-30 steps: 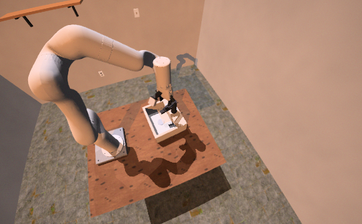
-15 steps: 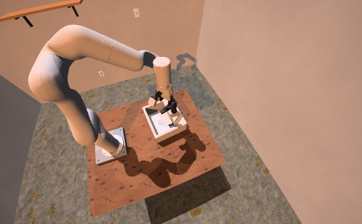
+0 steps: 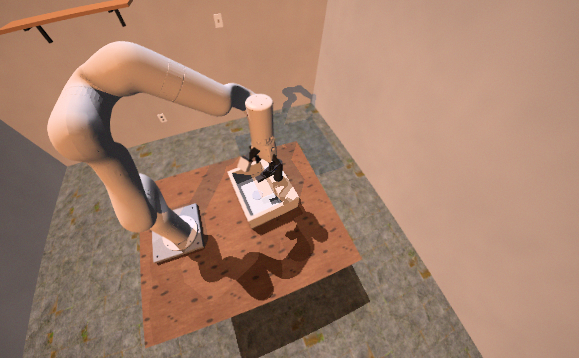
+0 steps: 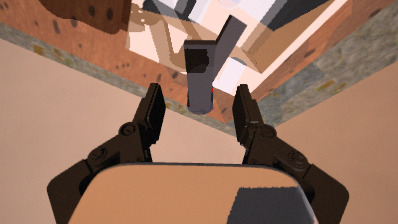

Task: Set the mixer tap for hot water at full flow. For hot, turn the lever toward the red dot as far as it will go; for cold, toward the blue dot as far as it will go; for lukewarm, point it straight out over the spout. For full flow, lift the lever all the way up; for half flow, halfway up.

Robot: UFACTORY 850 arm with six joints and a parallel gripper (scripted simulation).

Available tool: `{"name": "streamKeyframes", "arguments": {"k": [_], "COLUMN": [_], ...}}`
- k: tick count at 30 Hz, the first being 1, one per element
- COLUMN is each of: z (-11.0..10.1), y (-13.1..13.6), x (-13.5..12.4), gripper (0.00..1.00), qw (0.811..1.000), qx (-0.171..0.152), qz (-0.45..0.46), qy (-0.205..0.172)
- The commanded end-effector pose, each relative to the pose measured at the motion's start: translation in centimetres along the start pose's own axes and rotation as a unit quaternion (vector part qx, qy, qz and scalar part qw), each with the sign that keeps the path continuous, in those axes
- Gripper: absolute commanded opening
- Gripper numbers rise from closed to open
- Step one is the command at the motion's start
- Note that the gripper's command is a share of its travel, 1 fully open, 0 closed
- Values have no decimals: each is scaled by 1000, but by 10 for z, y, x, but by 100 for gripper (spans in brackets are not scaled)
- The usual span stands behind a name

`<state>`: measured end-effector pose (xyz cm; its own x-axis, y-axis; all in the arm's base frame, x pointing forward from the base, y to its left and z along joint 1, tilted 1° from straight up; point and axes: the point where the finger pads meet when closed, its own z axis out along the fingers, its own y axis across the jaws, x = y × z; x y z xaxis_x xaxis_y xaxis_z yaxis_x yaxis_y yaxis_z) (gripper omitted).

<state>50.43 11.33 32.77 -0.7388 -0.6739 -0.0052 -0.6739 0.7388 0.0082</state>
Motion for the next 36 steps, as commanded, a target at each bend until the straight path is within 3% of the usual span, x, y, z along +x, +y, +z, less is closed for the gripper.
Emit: {"name": "streamKeyframes", "arguments": {"k": [1,16,36], "z": [3,27,41], "y": [0,0,0], "x": [-1,0,0], "gripper": [73,73,73], "qw": [1000,1000,1000], "qx": [1,1,1], "qz": [0,0,0], "qy": [-1,-1,-1]}}
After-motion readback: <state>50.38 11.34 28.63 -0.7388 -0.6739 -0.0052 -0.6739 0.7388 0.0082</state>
